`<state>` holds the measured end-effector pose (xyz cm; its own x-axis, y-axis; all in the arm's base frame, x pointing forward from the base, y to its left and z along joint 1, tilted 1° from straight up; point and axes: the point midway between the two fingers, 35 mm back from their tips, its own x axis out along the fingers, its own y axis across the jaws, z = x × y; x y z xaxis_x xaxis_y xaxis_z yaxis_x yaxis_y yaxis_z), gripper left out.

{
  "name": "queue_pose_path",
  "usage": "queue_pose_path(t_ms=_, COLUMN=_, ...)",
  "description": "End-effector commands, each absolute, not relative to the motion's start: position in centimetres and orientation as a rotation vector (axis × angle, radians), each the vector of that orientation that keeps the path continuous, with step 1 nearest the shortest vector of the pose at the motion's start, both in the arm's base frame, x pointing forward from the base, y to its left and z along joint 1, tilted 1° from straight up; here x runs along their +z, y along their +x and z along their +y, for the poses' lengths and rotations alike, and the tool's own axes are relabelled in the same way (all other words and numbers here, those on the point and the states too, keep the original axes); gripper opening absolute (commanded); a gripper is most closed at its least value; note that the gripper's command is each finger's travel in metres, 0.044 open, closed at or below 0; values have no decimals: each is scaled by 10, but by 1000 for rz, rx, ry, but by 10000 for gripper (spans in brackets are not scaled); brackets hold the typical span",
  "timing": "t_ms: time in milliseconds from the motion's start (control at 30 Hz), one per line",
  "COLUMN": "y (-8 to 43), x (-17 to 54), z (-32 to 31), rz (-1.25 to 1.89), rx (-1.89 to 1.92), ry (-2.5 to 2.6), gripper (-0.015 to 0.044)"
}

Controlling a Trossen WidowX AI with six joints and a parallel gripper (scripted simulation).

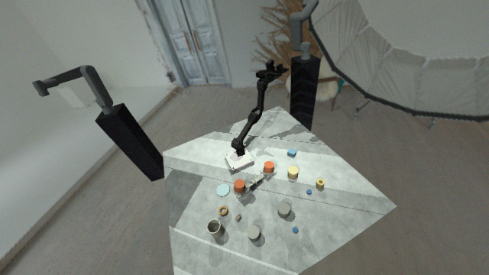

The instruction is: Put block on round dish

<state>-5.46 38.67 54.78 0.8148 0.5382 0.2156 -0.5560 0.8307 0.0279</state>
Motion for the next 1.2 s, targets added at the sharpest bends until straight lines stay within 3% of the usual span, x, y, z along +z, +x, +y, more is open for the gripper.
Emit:
queue_pose_path(t_ms=0, y=-54, x=549, z=385, rz=-204, rx=584, ry=92, gripper=426)
queue_pose_path(t_ms=600, y=-5, x=607, z=250, rz=-323, rx=496, ry=174, gripper=440)
queue_pose_path(t_ms=1167, y=72, x=589, z=117, rz=-282, rx=299, ry=207, gripper=440)
